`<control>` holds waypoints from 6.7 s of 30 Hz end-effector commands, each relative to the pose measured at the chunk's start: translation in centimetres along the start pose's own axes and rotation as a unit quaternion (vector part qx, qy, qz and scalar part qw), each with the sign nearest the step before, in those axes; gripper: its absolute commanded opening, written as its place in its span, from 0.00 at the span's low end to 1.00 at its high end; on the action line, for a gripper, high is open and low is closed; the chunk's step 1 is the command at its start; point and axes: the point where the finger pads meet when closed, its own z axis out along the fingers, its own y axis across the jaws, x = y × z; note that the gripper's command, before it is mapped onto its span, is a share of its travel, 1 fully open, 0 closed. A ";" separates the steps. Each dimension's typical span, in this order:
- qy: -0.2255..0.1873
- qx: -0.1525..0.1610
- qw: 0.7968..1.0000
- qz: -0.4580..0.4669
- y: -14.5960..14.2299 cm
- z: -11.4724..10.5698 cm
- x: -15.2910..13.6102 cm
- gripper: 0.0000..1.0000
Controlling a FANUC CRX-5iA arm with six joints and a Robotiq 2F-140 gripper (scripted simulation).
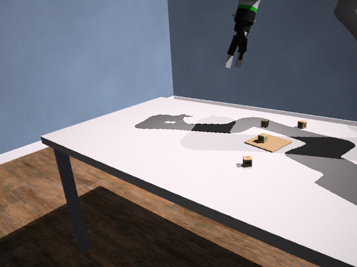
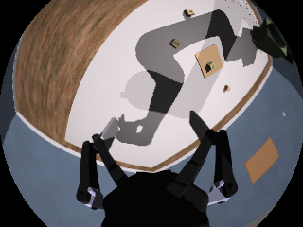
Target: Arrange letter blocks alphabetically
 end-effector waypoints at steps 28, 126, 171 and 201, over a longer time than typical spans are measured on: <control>0.080 -0.036 0.996 0.015 11.4 9.2 -5.8 1.00; 0.321 0.074 0.944 0.030 30.2 18.1 7.1 1.00; 0.321 0.074 0.944 0.030 30.1 18.1 7.2 1.00; 0.321 0.073 0.944 0.030 11.4 16.8 16.7 1.00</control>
